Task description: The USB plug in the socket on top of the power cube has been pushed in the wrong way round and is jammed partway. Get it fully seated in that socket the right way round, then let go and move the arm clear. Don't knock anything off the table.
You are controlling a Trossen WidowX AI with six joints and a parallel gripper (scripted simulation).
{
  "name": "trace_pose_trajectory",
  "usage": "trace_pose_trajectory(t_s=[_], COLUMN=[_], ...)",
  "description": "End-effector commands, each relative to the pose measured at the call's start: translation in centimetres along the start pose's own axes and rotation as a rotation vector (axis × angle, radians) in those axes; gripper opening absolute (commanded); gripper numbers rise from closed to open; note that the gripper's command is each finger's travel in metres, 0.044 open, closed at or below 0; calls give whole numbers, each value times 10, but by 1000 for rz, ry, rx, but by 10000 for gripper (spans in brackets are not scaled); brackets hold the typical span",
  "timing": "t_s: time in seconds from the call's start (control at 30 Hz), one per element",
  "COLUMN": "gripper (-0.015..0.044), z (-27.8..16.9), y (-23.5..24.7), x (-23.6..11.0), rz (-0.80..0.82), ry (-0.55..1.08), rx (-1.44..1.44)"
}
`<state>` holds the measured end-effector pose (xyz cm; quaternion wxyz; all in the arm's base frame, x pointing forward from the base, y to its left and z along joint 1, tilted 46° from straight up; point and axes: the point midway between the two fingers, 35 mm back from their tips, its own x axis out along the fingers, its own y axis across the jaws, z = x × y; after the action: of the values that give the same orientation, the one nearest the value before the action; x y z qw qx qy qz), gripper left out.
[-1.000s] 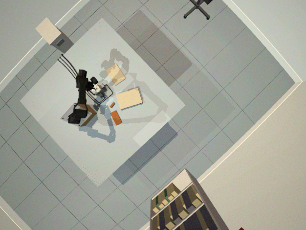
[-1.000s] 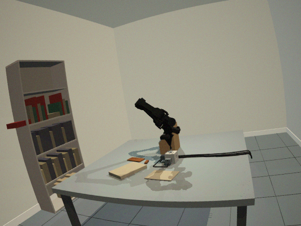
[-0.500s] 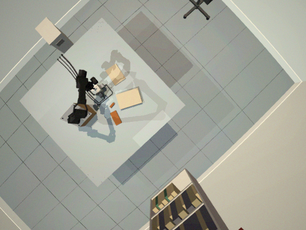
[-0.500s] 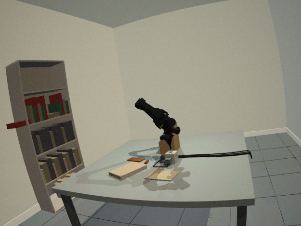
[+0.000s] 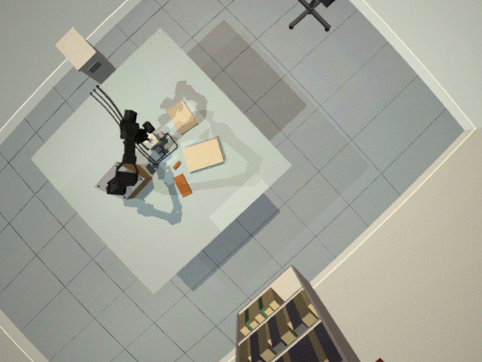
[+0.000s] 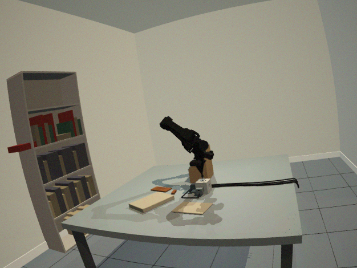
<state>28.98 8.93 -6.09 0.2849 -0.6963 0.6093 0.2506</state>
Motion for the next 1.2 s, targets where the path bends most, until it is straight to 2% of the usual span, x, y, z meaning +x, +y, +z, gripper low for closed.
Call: trace_pose_trajectory(t_s=[0.0,1.17], gripper=[0,0], z=[0,-2], y=[0,0], x=[1,5], rz=[-4,-4], ry=[5,13], rx=[7,24])
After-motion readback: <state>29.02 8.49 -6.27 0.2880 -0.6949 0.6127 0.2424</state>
